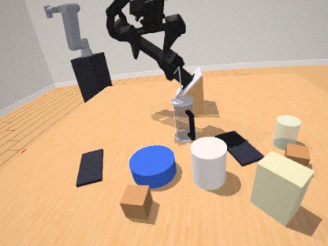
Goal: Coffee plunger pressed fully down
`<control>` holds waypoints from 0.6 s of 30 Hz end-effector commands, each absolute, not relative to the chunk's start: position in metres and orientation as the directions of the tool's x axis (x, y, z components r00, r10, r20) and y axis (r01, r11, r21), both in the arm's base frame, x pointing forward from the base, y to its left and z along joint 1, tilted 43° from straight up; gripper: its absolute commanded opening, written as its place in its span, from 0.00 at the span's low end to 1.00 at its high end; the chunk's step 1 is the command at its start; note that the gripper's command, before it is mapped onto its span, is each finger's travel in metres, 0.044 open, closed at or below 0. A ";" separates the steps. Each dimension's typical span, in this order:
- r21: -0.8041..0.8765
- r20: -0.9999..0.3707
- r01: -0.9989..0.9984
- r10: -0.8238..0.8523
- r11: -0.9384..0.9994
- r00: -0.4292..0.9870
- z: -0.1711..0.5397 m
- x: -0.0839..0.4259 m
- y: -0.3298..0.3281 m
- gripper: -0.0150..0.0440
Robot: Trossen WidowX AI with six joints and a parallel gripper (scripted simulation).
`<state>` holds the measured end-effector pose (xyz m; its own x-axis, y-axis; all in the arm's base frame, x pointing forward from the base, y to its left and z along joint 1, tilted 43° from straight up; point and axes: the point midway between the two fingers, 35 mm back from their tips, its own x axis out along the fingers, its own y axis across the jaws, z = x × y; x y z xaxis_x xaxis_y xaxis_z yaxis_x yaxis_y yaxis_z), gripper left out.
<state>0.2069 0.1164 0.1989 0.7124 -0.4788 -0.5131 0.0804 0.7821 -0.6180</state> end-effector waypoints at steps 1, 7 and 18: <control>-0.654 -0.427 -0.002 -0.367 0.757 0.827 0.188 0.179 0.154 1.00; -0.675 -0.324 -0.103 -0.169 0.731 0.931 0.181 0.139 0.190 1.00; -0.675 -0.320 -0.106 -0.161 0.730 0.933 0.138 0.148 0.152 1.00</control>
<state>0.1453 0.1690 0.1541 0.9298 -0.1678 -0.3277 -0.1055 0.7314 -0.6738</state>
